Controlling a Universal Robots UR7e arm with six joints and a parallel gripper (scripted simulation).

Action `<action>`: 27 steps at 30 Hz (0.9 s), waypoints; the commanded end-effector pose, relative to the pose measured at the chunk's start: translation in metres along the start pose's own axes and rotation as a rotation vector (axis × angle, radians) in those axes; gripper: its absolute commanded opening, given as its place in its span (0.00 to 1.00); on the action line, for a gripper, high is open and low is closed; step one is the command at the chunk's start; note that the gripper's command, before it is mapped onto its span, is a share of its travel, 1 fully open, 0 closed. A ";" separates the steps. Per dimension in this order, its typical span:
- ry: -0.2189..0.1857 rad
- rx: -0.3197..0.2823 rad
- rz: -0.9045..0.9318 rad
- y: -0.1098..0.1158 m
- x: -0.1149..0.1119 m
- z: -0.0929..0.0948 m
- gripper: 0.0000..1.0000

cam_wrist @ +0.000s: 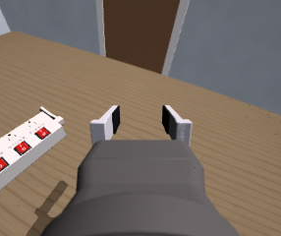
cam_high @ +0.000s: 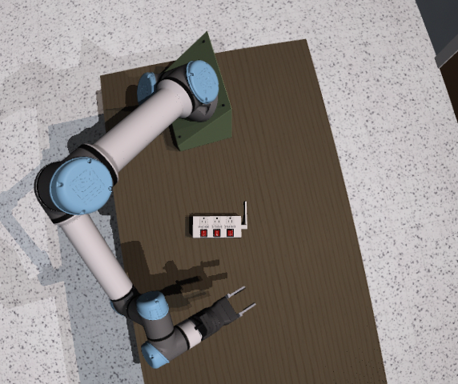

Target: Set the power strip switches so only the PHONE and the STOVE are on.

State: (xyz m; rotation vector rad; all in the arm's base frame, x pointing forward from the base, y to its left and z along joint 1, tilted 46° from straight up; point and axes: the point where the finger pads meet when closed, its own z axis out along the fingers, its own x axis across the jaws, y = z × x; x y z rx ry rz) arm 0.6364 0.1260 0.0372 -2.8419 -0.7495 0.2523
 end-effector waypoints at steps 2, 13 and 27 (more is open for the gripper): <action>-0.025 -0.142 -0.093 0.012 -0.027 0.028 1.00; -0.122 -0.366 -0.237 0.032 -0.081 0.060 1.00; -0.273 -0.637 -0.386 0.047 -0.159 0.072 1.00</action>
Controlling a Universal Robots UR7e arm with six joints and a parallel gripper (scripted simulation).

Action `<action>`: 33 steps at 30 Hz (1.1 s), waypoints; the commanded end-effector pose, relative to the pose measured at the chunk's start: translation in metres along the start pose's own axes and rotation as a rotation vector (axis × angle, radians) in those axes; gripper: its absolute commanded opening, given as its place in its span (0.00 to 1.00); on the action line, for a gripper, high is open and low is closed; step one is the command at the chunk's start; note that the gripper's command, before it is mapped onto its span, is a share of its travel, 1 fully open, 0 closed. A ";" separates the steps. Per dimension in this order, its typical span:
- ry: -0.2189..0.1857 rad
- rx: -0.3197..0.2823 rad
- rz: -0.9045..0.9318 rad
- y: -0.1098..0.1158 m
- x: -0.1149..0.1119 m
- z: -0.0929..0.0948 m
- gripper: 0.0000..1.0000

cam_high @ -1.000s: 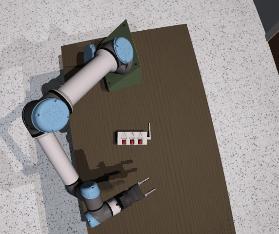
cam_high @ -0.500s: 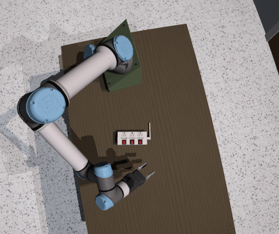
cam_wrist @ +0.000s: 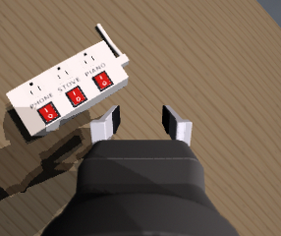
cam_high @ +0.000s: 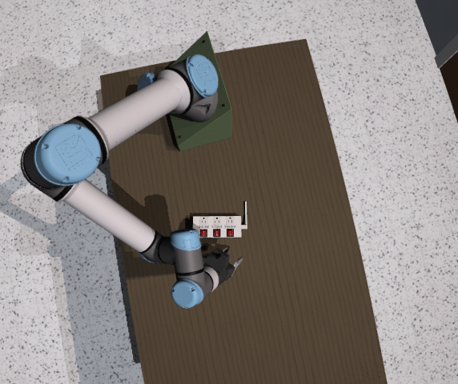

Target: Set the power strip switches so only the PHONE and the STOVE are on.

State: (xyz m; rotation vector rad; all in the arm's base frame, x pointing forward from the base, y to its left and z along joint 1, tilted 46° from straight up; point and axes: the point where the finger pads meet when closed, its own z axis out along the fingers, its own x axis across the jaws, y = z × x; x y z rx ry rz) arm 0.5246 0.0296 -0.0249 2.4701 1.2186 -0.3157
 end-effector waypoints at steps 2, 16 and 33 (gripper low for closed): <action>-0.045 -0.110 -0.055 -0.008 -0.027 0.007 1.00; -0.177 -0.276 -0.145 -0.027 -0.088 0.007 1.00; -0.190 -0.290 -0.152 -0.028 -0.094 0.006 1.00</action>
